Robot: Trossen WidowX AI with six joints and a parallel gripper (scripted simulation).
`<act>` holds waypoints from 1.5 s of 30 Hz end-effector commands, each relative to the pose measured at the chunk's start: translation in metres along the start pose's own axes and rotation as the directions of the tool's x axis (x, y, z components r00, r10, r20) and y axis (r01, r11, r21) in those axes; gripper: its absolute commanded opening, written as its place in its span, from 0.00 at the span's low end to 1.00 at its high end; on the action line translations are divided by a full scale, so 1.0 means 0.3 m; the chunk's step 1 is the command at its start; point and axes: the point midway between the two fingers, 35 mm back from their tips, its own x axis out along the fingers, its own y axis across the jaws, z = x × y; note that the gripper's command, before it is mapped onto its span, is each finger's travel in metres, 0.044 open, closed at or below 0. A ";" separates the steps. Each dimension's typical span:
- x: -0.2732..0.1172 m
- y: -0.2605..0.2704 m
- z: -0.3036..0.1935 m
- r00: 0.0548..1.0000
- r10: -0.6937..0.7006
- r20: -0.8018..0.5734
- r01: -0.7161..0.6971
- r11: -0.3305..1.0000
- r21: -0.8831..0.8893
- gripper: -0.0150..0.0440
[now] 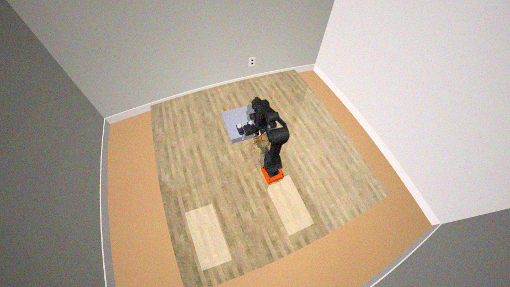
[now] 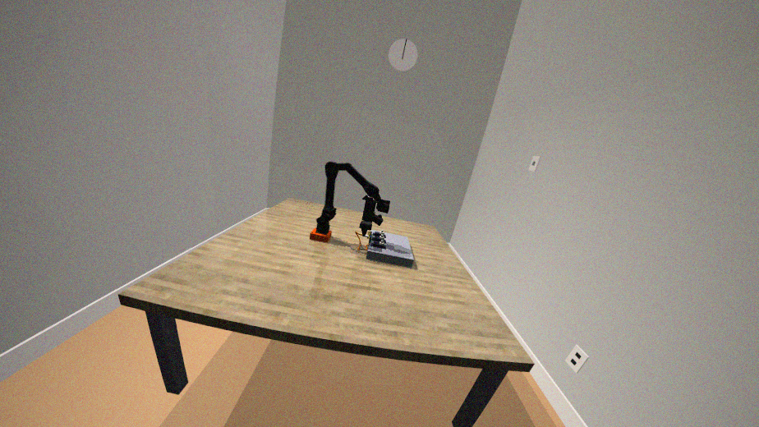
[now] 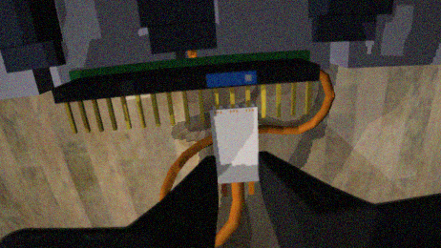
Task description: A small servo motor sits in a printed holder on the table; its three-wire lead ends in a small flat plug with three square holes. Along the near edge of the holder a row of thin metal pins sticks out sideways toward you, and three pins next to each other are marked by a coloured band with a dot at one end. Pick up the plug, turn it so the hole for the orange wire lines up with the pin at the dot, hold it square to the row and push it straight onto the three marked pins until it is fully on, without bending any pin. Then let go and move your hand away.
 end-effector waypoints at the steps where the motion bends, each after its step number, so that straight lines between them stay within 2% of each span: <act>1: -0.002 0.002 0.014 1.000 0.004 0.005 -0.004 1.000 0.004 0.25; 14: -0.002 0.000 0.042 1.000 0.004 0.006 -0.004 1.000 0.004 0.25; 23: 0.000 0.000 0.035 1.000 0.004 0.006 -0.004 1.000 0.004 0.65; 31: -0.194 -0.001 0.033 1.000 0.004 0.006 -0.004 1.000 0.004 1.00; 45: -0.194 -0.001 0.033 1.000 0.004 0.006 -0.004 1.000 0.004 1.00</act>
